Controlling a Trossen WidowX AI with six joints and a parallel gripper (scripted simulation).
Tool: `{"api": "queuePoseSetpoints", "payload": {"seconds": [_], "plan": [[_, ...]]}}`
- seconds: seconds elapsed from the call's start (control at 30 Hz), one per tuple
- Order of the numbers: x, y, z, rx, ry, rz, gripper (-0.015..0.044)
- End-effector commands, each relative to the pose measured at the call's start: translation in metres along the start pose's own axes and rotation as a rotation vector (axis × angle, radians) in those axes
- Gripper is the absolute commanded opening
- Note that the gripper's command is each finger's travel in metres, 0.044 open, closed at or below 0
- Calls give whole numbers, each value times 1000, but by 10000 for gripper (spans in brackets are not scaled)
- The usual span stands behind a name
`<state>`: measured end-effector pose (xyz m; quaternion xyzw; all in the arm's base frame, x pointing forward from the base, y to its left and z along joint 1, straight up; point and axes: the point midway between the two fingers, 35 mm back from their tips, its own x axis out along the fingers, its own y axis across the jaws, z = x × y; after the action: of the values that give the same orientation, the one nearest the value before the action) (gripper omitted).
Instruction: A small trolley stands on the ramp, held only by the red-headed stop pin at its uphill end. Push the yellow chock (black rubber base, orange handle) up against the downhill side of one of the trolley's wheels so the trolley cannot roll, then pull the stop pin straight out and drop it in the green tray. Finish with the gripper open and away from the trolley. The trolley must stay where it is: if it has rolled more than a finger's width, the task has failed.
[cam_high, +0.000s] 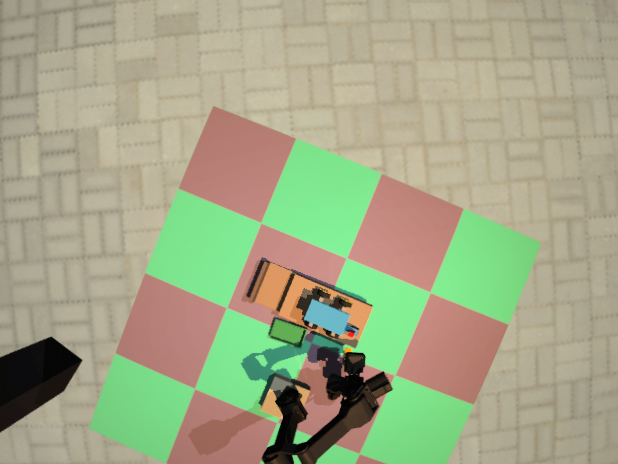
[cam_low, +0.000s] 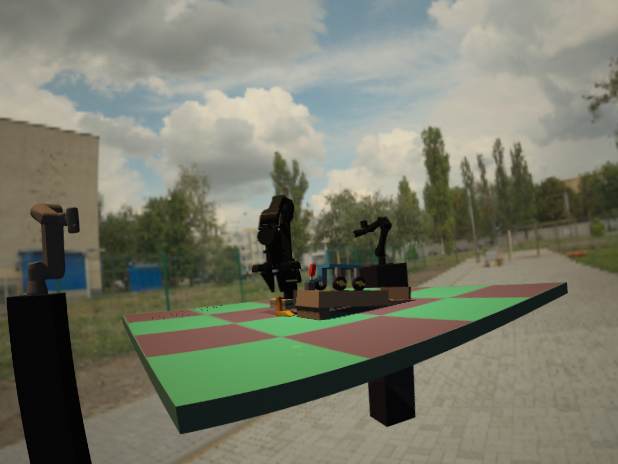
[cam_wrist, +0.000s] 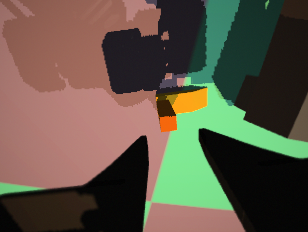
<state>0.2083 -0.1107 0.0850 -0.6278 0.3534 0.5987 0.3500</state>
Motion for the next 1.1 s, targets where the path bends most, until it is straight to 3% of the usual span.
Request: {"api": "queuePoseSetpoints", "payload": {"seconds": [0.0,1.07], "plan": [[9,0,2,-2,-17,3,190],[40,0,3,-2,-17,3,190]]}}
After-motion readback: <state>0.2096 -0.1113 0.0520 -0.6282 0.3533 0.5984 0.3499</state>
